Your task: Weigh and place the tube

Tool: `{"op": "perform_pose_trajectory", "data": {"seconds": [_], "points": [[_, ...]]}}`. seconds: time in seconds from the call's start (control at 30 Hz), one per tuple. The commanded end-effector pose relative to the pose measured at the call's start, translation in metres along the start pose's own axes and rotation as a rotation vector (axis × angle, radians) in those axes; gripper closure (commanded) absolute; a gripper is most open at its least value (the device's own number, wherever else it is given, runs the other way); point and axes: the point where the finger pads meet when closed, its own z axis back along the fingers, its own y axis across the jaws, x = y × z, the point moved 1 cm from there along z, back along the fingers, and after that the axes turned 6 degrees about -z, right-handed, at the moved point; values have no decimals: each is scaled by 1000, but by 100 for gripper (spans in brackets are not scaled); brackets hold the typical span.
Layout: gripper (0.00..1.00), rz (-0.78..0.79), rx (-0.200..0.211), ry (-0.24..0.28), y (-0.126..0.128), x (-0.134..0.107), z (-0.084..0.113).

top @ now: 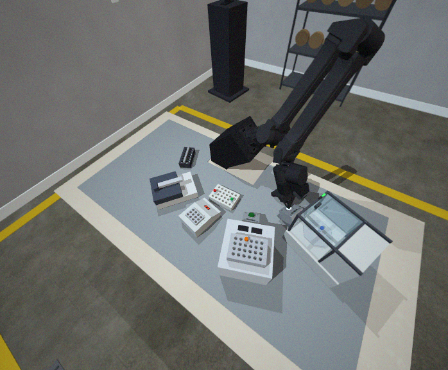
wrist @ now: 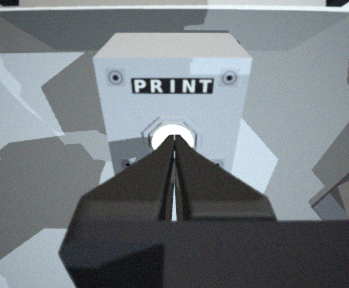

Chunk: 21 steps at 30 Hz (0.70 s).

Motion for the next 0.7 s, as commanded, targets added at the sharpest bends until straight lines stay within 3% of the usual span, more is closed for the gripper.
{"op": "perform_pose_trajectory", "data": {"seconds": [0.0,0.2,0.23,0.27,0.33,0.67], "points": [[100,3,17,-15,4,12,-10],[100,3,17,-15,4,12,-10],[100,-10,14,10,3,6,-8],[100,8,23,-12,6,13,-5],[100,15,1,-20,-1,16,1],[100,7,-2,-1,-1,4,17]]}}
